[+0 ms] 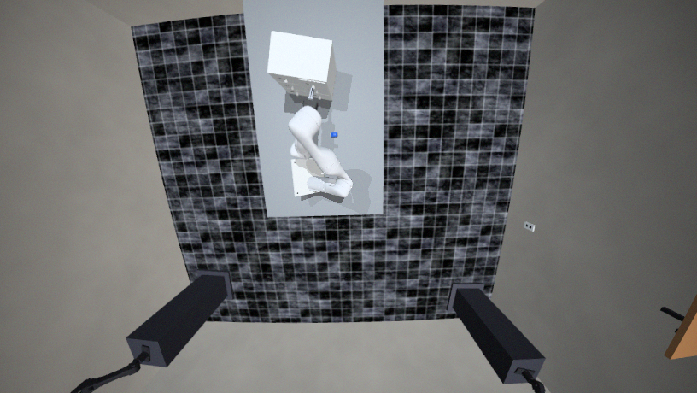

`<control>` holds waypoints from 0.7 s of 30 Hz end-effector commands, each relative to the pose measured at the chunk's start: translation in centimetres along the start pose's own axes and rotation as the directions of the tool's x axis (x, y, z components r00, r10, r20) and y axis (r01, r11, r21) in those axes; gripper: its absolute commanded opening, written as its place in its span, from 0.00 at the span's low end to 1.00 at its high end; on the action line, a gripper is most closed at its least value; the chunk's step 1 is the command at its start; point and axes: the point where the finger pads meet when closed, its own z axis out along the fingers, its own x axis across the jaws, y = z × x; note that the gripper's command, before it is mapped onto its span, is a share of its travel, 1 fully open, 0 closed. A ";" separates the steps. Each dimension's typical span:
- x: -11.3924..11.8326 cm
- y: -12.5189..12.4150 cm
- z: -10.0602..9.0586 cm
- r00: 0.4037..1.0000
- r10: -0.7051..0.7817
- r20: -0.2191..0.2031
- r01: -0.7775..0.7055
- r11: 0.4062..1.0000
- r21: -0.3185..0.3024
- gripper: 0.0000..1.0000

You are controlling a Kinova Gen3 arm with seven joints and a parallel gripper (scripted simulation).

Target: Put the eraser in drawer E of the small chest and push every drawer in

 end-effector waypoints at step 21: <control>0.1 -0.2 0.4 1.000 0.004 -0.003 -0.004 1.000 0.001 0.00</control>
